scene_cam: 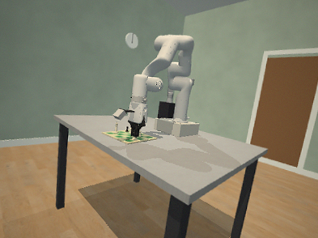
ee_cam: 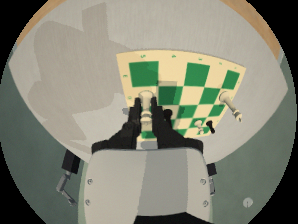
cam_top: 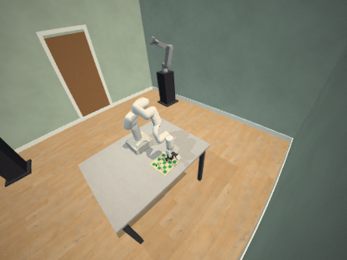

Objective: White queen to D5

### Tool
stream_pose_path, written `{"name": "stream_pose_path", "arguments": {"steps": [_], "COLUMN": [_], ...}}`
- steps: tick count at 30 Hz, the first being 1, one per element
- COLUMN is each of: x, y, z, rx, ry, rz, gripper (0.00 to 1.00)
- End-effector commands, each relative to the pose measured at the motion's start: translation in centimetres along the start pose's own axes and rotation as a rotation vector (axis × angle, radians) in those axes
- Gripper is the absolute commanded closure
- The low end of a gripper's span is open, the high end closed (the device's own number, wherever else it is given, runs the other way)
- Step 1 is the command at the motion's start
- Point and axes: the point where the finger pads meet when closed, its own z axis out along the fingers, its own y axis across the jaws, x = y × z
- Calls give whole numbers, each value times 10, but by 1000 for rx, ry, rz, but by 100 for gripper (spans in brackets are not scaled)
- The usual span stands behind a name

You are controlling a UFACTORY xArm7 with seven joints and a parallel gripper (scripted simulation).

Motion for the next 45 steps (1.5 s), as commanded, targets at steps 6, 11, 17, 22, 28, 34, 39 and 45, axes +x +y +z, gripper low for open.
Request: {"name": "stream_pose_path", "arguments": {"steps": [6,11,17,22,28,34,39,45], "x": [2,2,2,2,2,2,2,2], "y": [0,0,0,0,0,0,0,0], "z": [-2,-2,-2,-2,-2,-2,-2,-2], "rx": [1,1,1,1,1,1,1,1], "ry": [4,4,4,4,4,4,4,4], "rz": [0,0,0,0,0,0,0,0], "gripper": [100,100,100,92,83,66,58,58]}}
